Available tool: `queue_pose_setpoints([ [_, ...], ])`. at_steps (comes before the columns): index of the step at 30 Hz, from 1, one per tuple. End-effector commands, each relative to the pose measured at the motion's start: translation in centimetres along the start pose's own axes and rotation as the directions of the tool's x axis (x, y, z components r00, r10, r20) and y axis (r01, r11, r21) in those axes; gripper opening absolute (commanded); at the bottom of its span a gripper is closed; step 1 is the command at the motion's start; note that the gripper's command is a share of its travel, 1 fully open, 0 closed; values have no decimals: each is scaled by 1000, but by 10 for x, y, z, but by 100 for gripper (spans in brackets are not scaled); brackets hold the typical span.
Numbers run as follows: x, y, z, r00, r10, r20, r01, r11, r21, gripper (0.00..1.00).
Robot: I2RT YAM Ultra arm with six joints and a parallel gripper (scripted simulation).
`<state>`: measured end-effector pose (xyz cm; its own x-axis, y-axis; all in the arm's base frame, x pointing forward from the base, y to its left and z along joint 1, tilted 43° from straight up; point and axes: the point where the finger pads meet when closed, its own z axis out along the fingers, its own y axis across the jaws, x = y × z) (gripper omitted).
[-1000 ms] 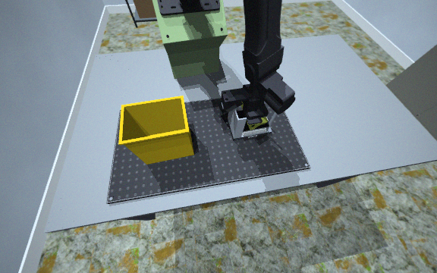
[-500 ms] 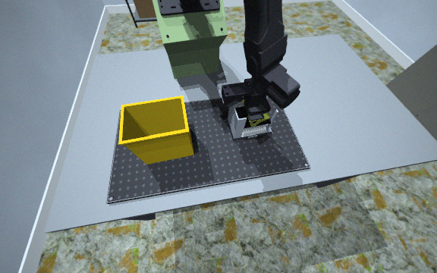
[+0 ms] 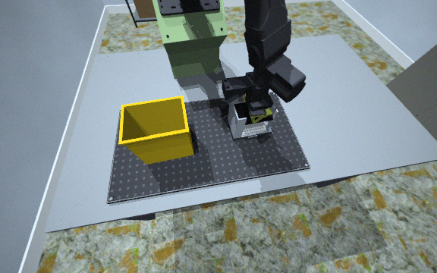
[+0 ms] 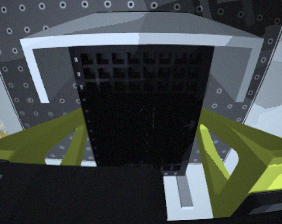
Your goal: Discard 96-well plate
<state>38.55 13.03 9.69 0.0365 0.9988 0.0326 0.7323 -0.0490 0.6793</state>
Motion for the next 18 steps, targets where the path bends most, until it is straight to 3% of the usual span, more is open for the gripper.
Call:
queue_pose_setpoints([
  [1, 4, 2, -10, 1000, -3, -13, 3, 1000, -9, 0],
  [18, 4, 2, -35, 1000, -3, -13, 2, 1000, -9, 0],
])
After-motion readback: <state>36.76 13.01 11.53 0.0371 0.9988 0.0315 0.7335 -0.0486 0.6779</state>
